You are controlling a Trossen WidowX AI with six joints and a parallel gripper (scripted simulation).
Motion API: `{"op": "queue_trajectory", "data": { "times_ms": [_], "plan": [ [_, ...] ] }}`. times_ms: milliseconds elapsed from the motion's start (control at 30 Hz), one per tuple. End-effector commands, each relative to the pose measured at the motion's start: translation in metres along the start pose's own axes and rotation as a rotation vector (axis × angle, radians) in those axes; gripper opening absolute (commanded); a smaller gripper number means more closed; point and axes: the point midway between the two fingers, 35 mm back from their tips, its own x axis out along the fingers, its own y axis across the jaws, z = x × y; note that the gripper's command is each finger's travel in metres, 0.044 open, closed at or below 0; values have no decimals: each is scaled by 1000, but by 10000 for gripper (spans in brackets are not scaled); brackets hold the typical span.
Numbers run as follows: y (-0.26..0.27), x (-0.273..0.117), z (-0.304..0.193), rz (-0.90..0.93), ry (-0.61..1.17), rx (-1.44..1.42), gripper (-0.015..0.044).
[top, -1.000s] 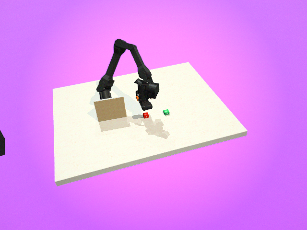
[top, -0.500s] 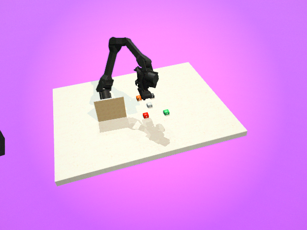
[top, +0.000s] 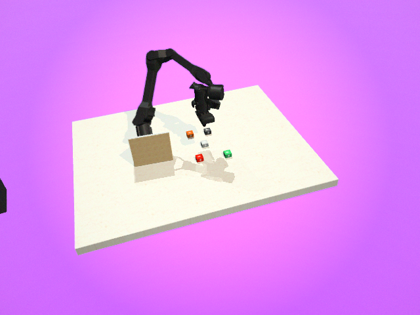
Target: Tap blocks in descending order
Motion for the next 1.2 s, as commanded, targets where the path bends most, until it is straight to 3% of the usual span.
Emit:
{"op": "queue_trajectory", "data": {
  "times_ms": [0, 100, 1167],
  "plan": [
    [6, 49, -1, 13, 14, 2, 20],
    [8, 72, -4, 16, 14, 2, 20],
    [9, 102, -4, 18, 14, 2, 20]
  ]
}}
